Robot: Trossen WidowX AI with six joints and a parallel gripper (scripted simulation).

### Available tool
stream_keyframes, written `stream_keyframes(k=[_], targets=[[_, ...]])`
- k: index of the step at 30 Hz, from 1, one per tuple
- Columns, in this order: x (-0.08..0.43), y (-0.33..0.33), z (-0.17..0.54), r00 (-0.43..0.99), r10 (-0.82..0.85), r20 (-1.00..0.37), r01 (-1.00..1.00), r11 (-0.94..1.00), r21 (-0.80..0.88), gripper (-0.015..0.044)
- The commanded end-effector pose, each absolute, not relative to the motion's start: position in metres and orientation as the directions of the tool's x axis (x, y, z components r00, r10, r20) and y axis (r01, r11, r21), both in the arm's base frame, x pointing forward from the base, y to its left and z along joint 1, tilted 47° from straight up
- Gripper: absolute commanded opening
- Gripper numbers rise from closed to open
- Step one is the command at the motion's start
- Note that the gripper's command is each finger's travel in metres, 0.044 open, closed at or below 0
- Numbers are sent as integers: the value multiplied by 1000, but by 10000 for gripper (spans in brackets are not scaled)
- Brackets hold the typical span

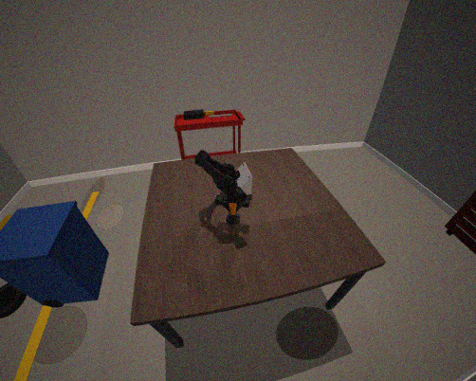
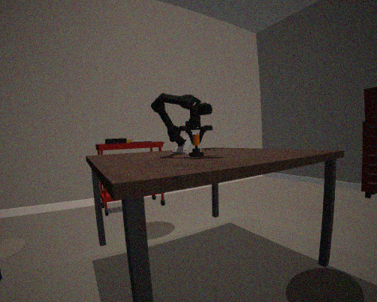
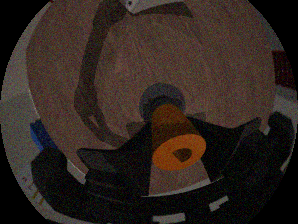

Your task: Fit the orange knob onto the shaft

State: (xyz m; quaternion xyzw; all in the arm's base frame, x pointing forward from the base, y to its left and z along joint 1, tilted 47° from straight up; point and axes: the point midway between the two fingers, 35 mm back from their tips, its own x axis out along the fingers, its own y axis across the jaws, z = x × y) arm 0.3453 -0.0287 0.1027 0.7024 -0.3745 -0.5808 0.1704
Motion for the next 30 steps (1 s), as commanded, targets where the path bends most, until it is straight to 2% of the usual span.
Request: stream_keyframes(k=[1,30], targets=[[345,-28,103,50,-723,-689,-324,-664,674,0],[344,-27,103,50,-723,-689,-299,-669,681,0]])
